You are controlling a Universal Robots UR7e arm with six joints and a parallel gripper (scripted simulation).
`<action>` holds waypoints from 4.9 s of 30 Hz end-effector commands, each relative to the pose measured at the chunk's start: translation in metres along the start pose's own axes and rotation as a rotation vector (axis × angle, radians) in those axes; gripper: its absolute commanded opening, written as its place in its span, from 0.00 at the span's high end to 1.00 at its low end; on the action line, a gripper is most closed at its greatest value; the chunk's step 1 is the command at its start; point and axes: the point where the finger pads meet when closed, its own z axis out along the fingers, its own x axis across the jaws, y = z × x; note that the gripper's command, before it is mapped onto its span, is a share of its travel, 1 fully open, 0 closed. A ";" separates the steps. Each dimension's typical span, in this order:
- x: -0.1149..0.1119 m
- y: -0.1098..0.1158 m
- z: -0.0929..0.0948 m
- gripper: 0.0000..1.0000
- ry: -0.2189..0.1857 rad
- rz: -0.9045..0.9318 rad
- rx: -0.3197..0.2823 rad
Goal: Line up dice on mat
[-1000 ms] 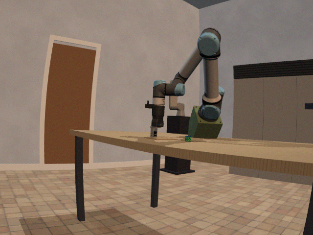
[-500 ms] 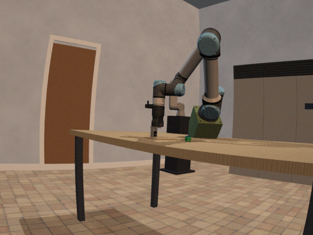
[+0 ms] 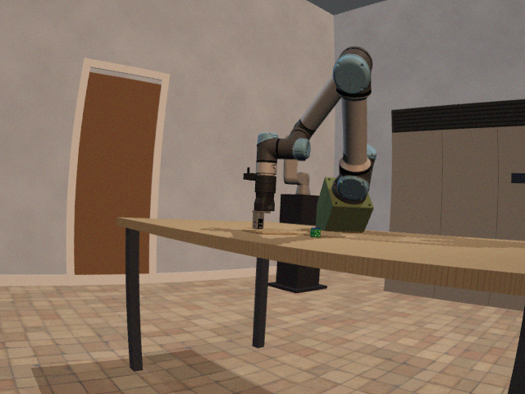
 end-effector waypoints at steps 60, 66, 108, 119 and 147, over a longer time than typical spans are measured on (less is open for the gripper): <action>-0.013 0.105 -0.100 0.51 -0.001 0.227 0.002; -0.013 0.112 -0.099 0.51 -0.001 0.243 0.002; -0.013 0.112 -0.033 0.51 -0.001 0.243 0.002; -0.013 0.112 -0.010 0.51 -0.001 0.243 0.002; -0.013 0.112 -0.003 0.51 -0.001 0.243 0.002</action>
